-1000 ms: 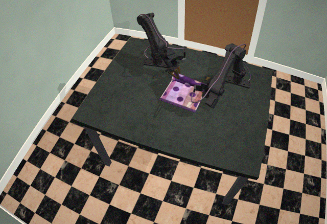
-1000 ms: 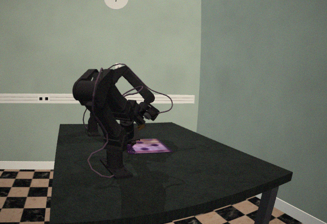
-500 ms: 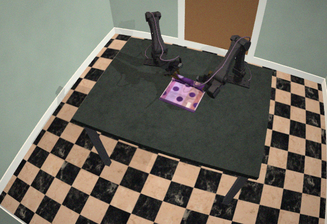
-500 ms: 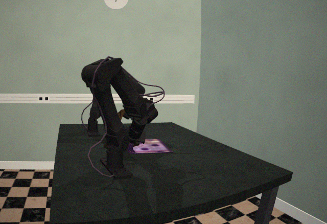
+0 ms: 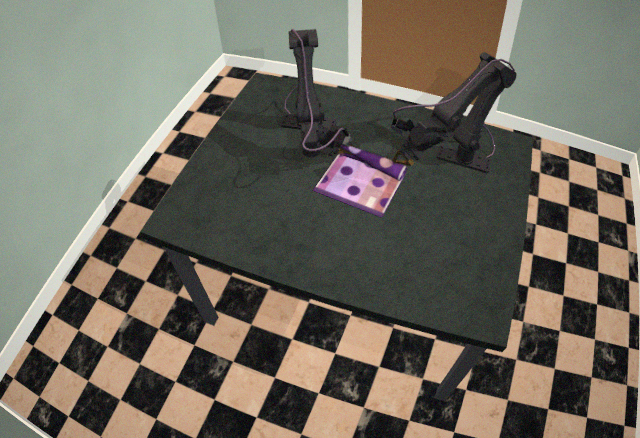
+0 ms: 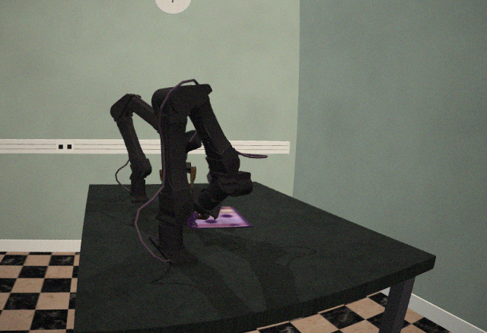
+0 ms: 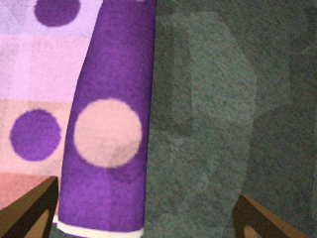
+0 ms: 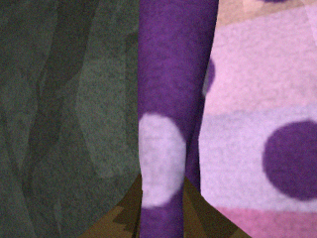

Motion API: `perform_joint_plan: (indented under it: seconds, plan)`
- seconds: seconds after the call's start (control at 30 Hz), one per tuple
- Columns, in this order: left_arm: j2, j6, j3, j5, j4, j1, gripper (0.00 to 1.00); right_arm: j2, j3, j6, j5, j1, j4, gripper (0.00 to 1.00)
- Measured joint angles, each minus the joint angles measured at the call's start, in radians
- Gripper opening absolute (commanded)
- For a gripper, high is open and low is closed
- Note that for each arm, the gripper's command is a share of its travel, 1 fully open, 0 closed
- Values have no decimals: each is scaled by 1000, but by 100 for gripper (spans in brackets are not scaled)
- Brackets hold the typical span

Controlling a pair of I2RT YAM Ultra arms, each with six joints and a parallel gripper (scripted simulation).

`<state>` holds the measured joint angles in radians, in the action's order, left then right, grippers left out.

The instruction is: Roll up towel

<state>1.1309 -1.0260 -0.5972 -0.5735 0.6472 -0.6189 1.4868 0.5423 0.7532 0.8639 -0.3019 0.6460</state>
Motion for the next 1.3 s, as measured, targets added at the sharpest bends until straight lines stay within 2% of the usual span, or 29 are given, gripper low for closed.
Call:
perform_joint_plan:
  seconds: [0.17,0.3,0.47,0.87,1.1,1.3]
  plan:
    - [-149,72,111,109,-135,-104,98,92,47,59,47,23,80,20]
    - [-182,111,145,176,-199,-143,98,135,66,95,68,31,131,20]
    - [-182,128,149,216,-239,-150,98,149,69,120,75,31,163,20]
    - [-167,84,156,204,-278,-122,98,185,69,137,99,35,164,20]
    - [-138,82,229,204,-367,-122,98,185,69,138,99,35,164,20]
    - [-64,82,314,204,-482,-122,98,185,69,139,99,35,164,20]
